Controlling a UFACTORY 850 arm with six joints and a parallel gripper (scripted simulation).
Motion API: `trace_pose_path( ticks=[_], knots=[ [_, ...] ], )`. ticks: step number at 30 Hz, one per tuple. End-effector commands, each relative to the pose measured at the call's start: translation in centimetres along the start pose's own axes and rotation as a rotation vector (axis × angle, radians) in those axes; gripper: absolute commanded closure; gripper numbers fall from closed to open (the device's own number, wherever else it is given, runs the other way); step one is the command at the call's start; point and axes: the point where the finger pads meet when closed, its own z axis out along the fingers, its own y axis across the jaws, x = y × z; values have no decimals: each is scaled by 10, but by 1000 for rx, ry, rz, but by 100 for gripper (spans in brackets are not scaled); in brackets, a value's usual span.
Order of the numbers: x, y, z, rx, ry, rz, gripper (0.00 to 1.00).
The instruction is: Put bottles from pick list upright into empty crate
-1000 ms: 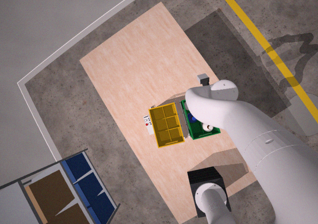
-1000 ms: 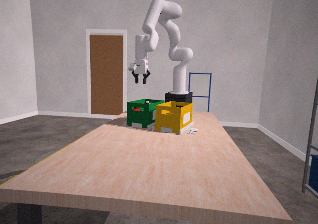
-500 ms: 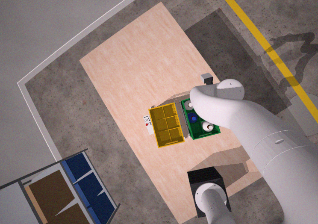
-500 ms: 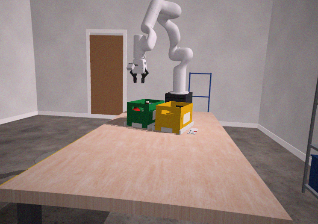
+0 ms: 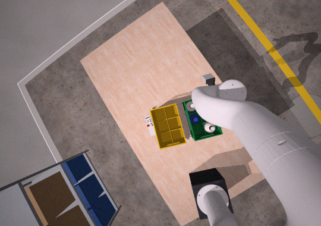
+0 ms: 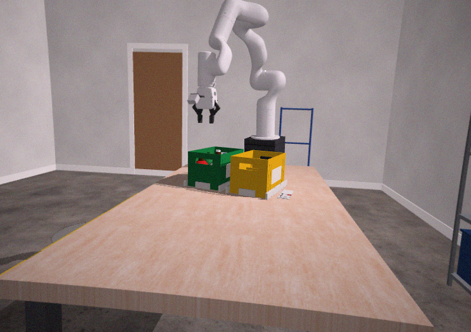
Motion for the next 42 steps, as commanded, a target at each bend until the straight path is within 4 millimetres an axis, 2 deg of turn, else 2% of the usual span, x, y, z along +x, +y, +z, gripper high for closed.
trace_pose_path(
  ticks=[1, 26, 28, 30, 42],
  knots=[
    [1, 0, -1, 0, 2, 0, 35],
    [1, 0, -1, 0, 2, 0, 35],
    [-8, 2, 4, 0, 2, -67, 35],
    [-8, 2, 4, 0, 2, -67, 35],
    [-61, 9, 31, -3, 0, -442, 35]
  ],
)
